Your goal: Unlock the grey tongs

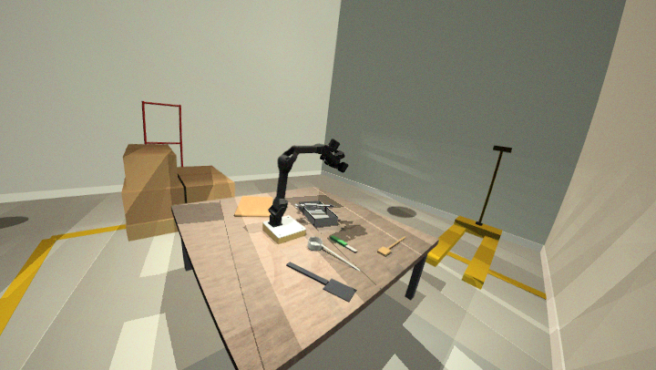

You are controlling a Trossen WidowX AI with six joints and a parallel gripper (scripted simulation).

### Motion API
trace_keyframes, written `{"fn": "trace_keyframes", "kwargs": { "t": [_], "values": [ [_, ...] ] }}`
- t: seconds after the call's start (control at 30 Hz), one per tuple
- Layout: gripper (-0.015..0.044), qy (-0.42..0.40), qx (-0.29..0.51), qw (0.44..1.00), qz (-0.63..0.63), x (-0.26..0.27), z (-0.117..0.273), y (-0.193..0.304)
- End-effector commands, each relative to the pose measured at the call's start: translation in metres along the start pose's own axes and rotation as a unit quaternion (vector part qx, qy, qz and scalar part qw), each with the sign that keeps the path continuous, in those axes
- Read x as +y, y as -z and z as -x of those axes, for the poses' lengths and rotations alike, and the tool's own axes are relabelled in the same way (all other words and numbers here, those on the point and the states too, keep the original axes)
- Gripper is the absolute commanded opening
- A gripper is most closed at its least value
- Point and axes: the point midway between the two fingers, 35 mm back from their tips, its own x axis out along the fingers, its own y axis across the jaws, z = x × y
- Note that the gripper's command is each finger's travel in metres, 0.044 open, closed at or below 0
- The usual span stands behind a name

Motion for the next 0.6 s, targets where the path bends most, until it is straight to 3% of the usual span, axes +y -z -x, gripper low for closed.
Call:
{"fn": "trace_keyframes", "kwargs": {
  "t": [0.0, 0.17, 0.37, 0.57],
  "values": [
    [0.026, -0.039, 0.095, 0.994, -0.047, 0.011, -0.038, 0.054],
    [0.026, -0.078, 0.232, 0.961, -0.128, 0.025, -0.074, 0.134],
    [0.026, -0.097, 0.388, 0.886, -0.235, 0.041, -0.091, 0.225],
    [0.026, -0.097, 0.404, 0.875, -0.247, 0.043, -0.091, 0.235]
  ]
}}
